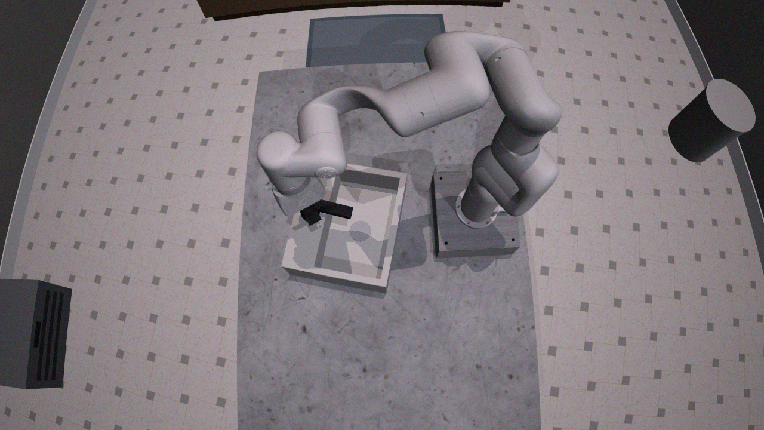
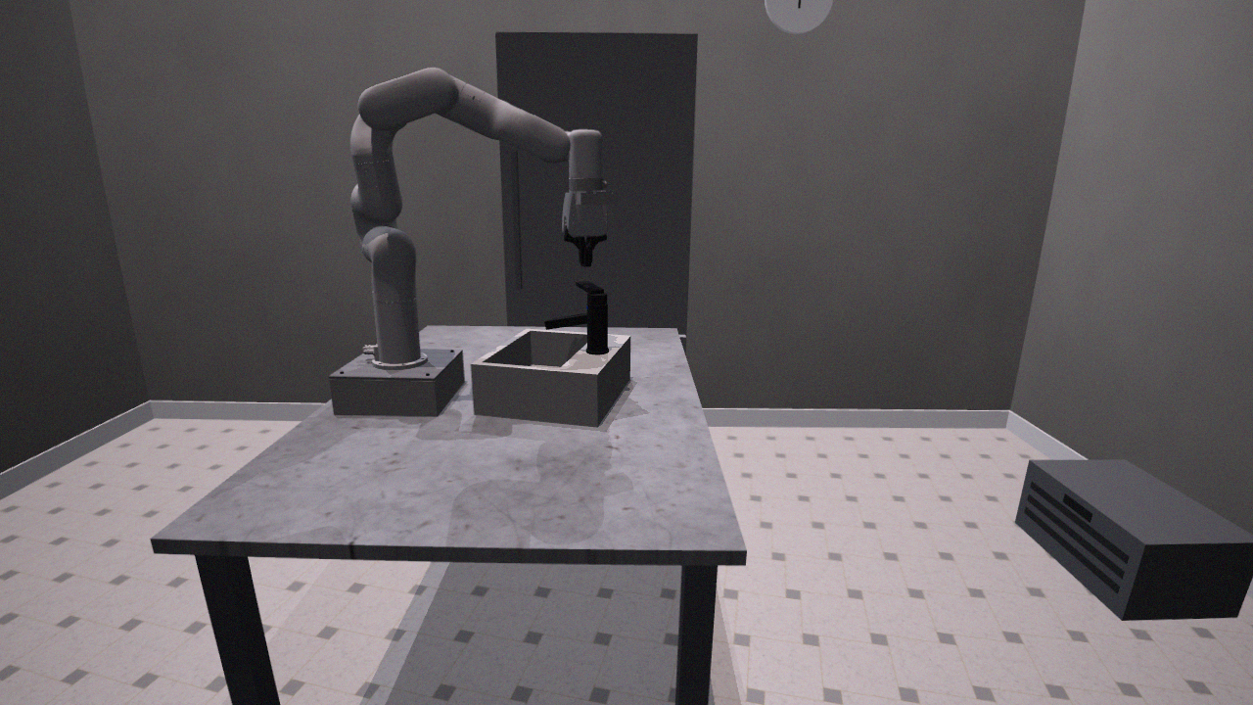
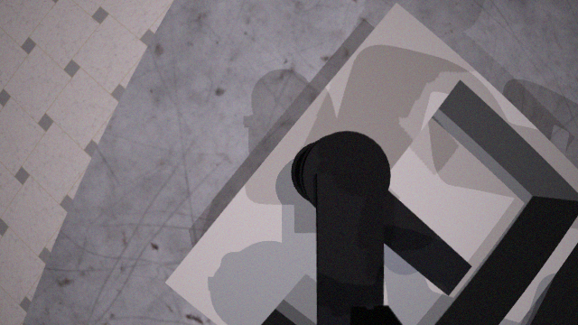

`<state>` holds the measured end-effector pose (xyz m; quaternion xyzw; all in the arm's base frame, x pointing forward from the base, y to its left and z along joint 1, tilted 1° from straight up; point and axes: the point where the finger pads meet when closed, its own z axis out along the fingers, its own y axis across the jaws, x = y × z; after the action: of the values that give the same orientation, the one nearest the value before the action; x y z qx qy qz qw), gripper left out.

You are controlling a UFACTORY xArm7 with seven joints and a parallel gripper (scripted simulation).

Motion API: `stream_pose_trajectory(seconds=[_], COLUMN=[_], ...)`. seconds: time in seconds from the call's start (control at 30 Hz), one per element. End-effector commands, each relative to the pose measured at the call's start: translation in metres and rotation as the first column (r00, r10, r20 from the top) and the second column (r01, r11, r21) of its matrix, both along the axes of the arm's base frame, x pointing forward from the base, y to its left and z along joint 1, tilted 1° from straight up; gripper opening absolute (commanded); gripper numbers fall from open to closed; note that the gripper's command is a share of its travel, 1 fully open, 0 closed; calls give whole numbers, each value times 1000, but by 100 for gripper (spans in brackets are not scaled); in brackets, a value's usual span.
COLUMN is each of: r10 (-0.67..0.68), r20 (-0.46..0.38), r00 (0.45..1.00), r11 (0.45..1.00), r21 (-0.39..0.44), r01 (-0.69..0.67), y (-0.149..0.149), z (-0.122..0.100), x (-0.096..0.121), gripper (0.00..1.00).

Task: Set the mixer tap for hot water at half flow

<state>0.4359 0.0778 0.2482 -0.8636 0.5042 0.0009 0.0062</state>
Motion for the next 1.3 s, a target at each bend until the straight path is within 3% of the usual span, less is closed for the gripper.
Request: stream_pose_trajectory(seconds=[0.0,0.5,0.77,0.87,1.03,1.27], r10=[0,-17,-120,-216,-439,-733], r20=[4,4,3,1,-2,-12], r00=[1000,1000,993,976,899,681], r11=[1000,1000,993,976,899,680], r21=[1,1,2,3,4,7], r01=[0,17,120,216,439,733], y=[0,0,0,0,0,0], z=[2,2,3,3,5,8], x=[1,1,1,1,1,1], gripper=[0,0,0,0,0,0])
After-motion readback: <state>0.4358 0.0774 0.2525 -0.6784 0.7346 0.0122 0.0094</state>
